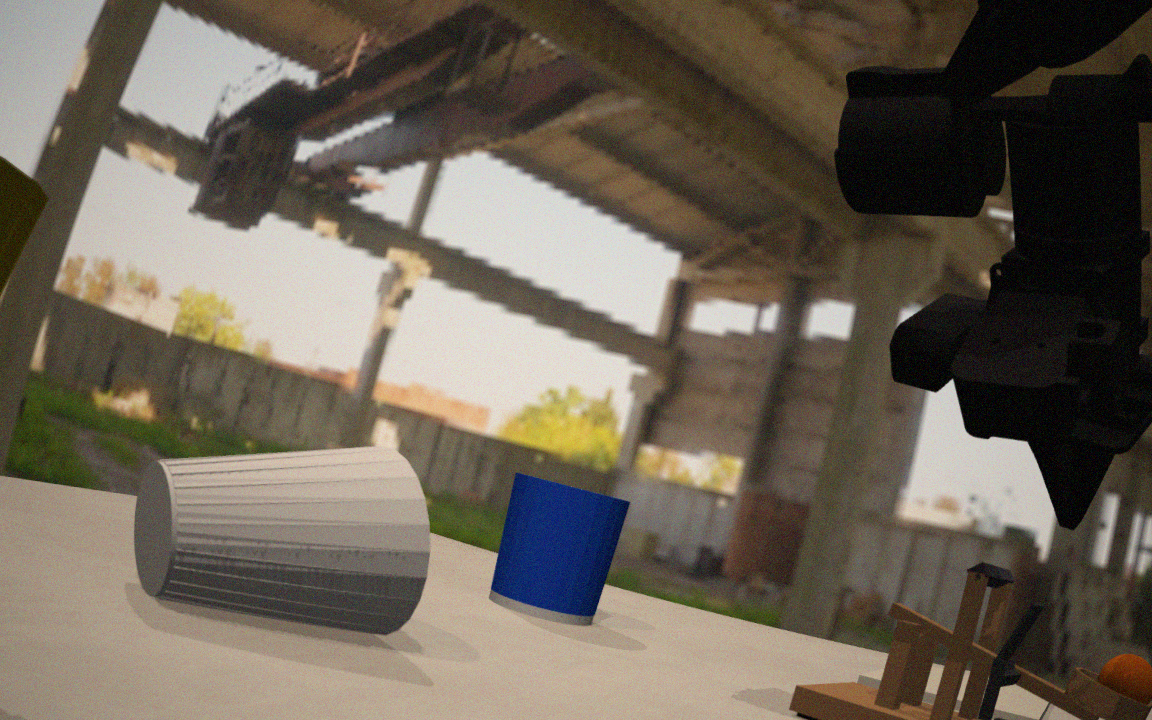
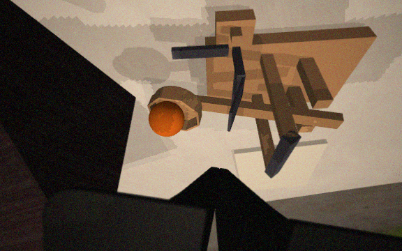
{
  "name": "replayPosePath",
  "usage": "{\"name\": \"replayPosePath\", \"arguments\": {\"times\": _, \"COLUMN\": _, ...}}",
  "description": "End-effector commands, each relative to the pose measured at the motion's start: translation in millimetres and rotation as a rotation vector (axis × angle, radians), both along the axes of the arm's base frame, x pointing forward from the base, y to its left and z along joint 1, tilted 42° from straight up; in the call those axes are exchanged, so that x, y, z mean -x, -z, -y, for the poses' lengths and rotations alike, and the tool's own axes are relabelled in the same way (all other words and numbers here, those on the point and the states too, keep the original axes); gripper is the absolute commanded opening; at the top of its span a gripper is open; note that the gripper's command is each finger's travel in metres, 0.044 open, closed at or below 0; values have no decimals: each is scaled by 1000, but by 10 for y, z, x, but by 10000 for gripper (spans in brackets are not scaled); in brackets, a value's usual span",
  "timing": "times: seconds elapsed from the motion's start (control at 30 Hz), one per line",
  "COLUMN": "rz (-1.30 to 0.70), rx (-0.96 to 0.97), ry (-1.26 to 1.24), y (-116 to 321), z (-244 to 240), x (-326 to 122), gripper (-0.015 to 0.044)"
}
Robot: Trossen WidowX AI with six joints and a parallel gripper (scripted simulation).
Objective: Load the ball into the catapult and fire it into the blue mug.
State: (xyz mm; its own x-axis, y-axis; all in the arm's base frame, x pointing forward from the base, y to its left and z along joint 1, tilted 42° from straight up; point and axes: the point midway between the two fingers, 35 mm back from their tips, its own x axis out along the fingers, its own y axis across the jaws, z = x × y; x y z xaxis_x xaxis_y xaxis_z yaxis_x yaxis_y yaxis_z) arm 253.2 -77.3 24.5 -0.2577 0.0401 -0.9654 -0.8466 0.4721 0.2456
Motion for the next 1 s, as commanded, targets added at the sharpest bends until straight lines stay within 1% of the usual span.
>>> {"name": "replayPosePath", "arguments": {"times": 0.0, "rz": -36, "rx": 1, "ry": -117, "y": -11, "z": -54, "x": 192, "gripper": 0}}
{"name": "replayPosePath", "arguments": {"times": 0.13, "rz": -60, "rx": -2, "ry": -196, "y": -13, "z": -93, "x": 321, "gripper": 0}}
{"name": "replayPosePath", "arguments": {"times": 0.33, "rz": -60, "rx": -2, "ry": -196, "y": 3, "z": -107, "x": 316, "gripper": 0}}
{"name": "replayPosePath", "arguments": {"times": 0.97, "rz": -57, "rx": -3, "ry": -197, "y": 239, "z": -314, "x": 272, "gripper": 0}}
